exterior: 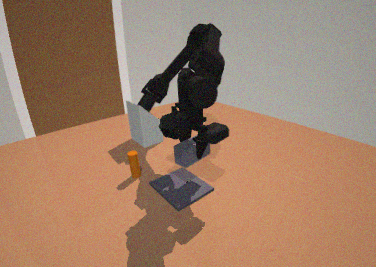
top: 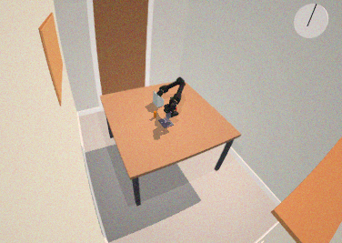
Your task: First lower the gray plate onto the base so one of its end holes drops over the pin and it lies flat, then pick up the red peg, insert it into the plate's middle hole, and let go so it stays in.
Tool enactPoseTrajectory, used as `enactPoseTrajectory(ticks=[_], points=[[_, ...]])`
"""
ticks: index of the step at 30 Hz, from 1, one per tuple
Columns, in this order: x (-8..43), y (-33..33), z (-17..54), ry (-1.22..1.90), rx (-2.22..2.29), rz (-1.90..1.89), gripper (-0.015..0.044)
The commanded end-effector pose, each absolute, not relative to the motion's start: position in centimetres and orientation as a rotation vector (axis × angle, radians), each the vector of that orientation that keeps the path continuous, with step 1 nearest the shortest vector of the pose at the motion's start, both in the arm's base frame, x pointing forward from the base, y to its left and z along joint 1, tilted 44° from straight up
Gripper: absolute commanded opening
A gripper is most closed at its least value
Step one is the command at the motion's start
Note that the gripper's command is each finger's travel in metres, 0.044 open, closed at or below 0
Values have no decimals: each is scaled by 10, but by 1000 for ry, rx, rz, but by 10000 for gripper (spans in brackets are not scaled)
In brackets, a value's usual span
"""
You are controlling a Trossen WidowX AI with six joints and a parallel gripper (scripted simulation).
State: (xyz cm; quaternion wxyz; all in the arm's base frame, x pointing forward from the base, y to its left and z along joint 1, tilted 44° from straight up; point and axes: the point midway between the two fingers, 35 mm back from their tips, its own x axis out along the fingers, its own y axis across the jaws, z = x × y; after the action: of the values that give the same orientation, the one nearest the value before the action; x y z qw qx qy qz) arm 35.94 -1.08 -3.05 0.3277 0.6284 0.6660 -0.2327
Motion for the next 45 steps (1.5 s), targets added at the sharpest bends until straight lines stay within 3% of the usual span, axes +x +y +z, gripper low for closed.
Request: enactPoseTrajectory(ticks=[1, 13, 45], points=[[359, -14, -43, 1745, 1658, -637, 0], [356, -25, -78, 1743, 1704, -702, 0], [355, -14, -92, 1744, 1705, -702, 0]])
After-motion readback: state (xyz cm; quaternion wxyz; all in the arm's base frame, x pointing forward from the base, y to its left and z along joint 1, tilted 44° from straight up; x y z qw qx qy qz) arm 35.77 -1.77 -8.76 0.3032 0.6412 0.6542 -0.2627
